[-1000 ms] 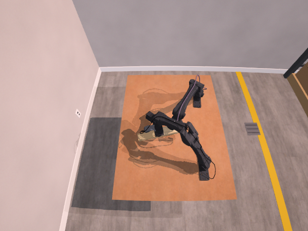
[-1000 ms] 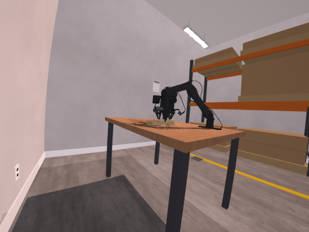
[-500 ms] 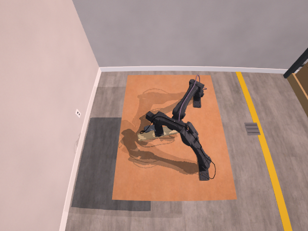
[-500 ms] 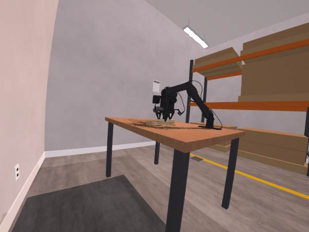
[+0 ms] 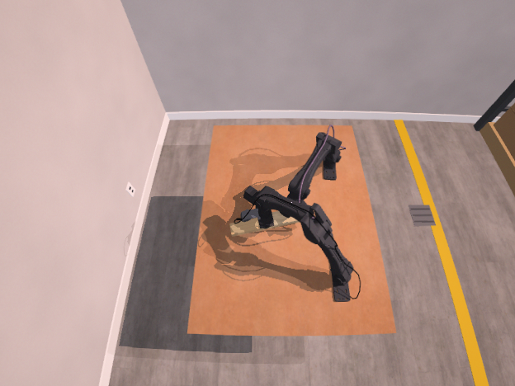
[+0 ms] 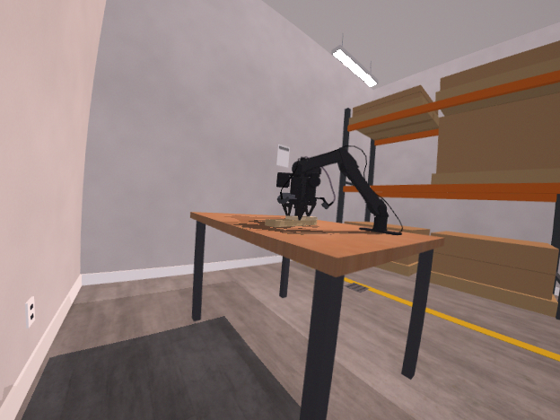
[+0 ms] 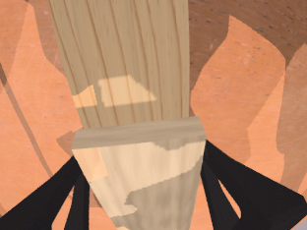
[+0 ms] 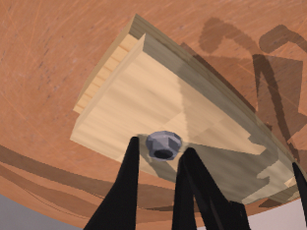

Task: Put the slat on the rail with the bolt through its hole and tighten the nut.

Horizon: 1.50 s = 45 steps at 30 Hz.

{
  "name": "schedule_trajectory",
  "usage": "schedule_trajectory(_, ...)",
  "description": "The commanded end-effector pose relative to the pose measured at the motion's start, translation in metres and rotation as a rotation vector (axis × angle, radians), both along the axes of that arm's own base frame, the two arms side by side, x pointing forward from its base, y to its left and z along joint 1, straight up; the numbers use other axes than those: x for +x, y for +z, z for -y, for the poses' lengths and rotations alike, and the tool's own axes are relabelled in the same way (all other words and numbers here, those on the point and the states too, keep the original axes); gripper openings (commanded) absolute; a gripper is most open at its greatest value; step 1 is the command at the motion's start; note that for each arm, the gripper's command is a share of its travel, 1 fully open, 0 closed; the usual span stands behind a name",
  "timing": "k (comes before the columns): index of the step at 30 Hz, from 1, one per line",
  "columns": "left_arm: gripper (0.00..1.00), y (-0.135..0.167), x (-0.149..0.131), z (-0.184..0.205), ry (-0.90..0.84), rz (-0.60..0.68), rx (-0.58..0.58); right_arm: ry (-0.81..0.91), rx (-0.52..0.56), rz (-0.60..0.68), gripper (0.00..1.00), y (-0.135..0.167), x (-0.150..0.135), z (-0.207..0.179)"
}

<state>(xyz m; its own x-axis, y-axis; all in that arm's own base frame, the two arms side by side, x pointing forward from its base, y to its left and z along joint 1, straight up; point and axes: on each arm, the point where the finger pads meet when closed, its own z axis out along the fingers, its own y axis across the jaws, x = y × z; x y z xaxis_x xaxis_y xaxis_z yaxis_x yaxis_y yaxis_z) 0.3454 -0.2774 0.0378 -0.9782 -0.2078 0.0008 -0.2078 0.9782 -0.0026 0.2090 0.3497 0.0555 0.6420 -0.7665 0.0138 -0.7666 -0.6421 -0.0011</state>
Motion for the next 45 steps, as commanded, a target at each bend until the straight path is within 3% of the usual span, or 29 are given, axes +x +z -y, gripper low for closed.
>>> schedule_trajectory(1,0.72,0.0051,0.0015,0.0008,0.002,0.011,-0.006,0.003,0.016,0.001,0.21,0.0074,0.0004,-0.0029)
schedule_trajectory(11,0.72,0.0051,0.0015,0.0008,0.002,0.011,-0.006,0.0,0.012,0.007,0.11,0.0044,0.0009,-0.0017)
schedule_trajectory(38,0.72,0.0051,0.0015,0.0008,0.002,0.011,-0.006,-0.027,0.012,0.007,0.11,0.0044,0.001,-0.0017)
schedule_trajectory(45,0.72,0.0051,0.0015,0.0008,0.002,0.011,-0.006,-0.299,0.016,0.007,0.11,0.0043,0.001,-0.0017)
